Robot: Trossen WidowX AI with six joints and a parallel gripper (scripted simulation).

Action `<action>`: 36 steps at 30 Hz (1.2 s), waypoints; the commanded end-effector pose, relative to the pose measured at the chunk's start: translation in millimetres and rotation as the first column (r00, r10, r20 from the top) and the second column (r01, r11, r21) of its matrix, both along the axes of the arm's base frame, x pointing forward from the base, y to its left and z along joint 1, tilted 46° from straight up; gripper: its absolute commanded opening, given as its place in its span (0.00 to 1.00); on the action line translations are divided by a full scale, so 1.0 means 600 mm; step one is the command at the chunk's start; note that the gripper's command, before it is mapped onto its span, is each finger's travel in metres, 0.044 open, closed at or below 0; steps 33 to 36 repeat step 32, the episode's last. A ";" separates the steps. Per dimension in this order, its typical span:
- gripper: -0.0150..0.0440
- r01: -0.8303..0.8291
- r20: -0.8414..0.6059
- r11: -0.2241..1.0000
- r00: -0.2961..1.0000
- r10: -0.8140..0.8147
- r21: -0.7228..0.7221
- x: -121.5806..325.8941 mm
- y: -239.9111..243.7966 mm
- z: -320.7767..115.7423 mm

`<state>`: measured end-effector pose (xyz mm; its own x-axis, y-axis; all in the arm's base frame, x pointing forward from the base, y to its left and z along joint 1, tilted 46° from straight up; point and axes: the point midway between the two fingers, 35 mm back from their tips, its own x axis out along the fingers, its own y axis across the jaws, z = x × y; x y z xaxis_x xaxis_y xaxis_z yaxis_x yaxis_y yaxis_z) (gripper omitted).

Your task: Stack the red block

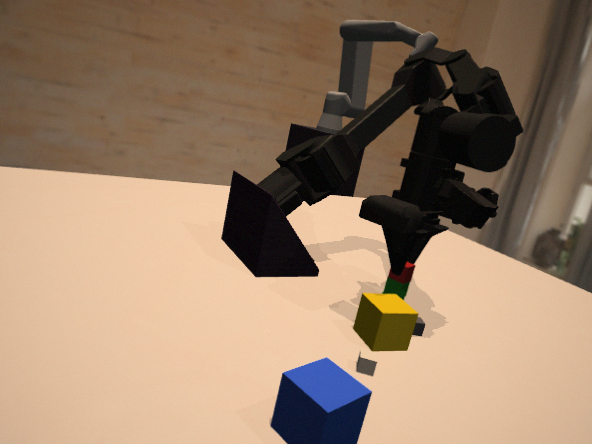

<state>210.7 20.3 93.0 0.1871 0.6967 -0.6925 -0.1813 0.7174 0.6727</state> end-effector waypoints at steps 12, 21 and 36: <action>0.97 0.000 0.000 1.000 1.000 0.000 0.000 0.000 0.000 0.000; 1.00 0.000 0.000 1.000 1.000 0.000 0.000 0.000 0.000 0.000; 1.00 0.000 0.000 1.000 1.000 0.000 0.000 0.000 0.000 0.000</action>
